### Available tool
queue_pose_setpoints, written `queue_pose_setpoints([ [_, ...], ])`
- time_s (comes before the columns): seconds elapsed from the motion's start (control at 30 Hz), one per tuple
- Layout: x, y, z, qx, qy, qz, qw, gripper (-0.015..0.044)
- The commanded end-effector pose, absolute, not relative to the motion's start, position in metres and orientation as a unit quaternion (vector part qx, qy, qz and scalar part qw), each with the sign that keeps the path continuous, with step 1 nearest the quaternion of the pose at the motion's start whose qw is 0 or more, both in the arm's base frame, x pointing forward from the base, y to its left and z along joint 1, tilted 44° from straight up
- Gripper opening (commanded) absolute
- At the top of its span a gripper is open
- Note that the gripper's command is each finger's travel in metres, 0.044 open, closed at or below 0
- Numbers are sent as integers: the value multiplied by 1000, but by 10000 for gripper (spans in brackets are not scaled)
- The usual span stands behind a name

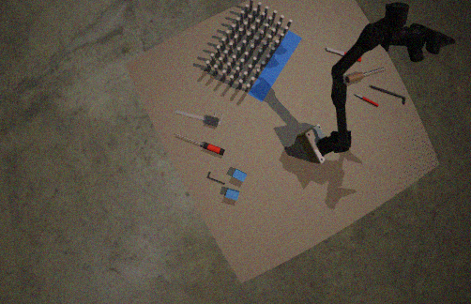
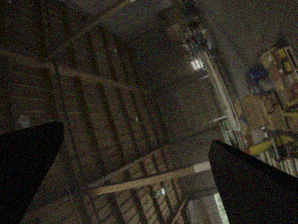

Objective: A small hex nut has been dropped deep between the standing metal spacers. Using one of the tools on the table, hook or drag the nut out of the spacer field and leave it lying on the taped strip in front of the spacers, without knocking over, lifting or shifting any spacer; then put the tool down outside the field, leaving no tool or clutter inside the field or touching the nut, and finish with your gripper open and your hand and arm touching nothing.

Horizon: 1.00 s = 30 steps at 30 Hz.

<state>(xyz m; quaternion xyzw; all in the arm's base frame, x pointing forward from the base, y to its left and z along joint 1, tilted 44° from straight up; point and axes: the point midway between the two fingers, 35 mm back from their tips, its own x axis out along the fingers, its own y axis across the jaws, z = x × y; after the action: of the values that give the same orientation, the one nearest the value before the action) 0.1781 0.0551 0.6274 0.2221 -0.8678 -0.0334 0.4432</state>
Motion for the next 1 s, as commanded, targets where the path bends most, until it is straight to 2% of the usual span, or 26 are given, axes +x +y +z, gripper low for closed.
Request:
queue_pose_setpoints([
  [0.0,177,55,628,219,-868,-37,443,426],
  [0.03,173,54,628,211,-870,-47,443,440],
  [0.33,78,35,649,241,-845,-181,442,440],
  [0.6,8,-24,651,295,-781,-291,467,440],
  [0.8,-20,-86,640,339,-710,-357,504,440],
  [0.97,-22,-144,622,369,-635,-403,547,440],
])
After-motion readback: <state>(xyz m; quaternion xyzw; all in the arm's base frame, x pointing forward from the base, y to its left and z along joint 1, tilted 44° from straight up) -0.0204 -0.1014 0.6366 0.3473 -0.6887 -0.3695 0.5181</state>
